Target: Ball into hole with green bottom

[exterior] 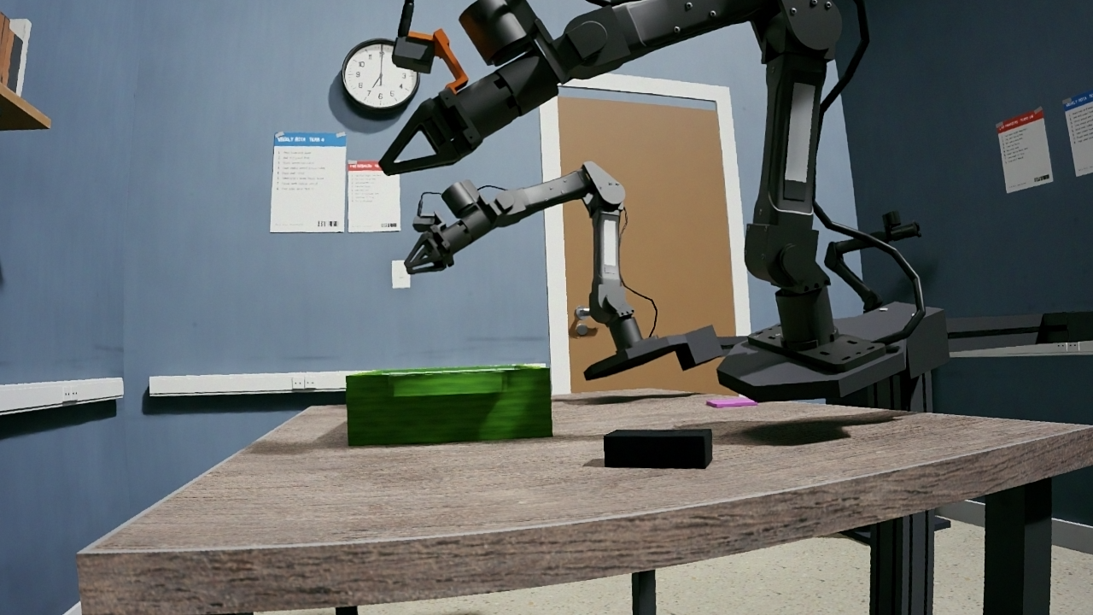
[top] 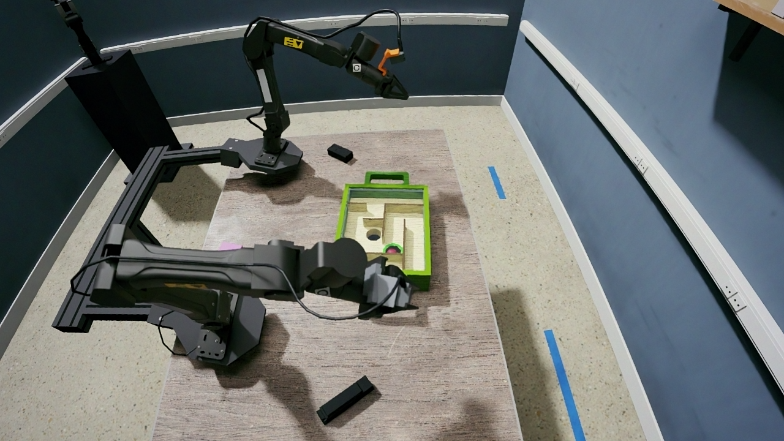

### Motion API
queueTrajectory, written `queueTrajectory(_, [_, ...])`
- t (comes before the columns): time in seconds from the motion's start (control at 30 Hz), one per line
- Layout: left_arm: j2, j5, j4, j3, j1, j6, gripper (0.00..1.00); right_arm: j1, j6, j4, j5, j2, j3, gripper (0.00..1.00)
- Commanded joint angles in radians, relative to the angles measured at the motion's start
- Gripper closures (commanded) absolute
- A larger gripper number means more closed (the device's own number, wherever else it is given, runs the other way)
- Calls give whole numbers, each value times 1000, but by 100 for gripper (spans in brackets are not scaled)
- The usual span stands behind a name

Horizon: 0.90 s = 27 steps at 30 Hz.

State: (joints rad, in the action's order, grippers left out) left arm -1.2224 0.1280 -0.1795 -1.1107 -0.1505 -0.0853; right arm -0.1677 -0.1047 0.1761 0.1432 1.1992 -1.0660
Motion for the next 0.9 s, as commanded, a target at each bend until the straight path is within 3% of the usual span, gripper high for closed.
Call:
queueTrajectory(0.0, [75, -77, 106, 39, 50, 56, 64, 55, 71, -112, -83, -75, 8, 64])
queueTrajectory(0.3, [188, -161, 206, 85, 158, 101, 64, 176, 123, -206, -179, -161, 35, 64])
queueTrajectory(0.43, [179, -161, 193, 92, 159, 95, 64, 177, 118, -193, -179, -164, 31, 64])
queueTrajectory(0.53, [214, -147, 201, 21, 153, 75, 64, 183, 97, -206, -164, -191, -15, 64])
queueTrajectory(0.87, [192, -128, 178, 16, 138, 90, 64, 174, 110, -176, -138, -161, -18, 64])
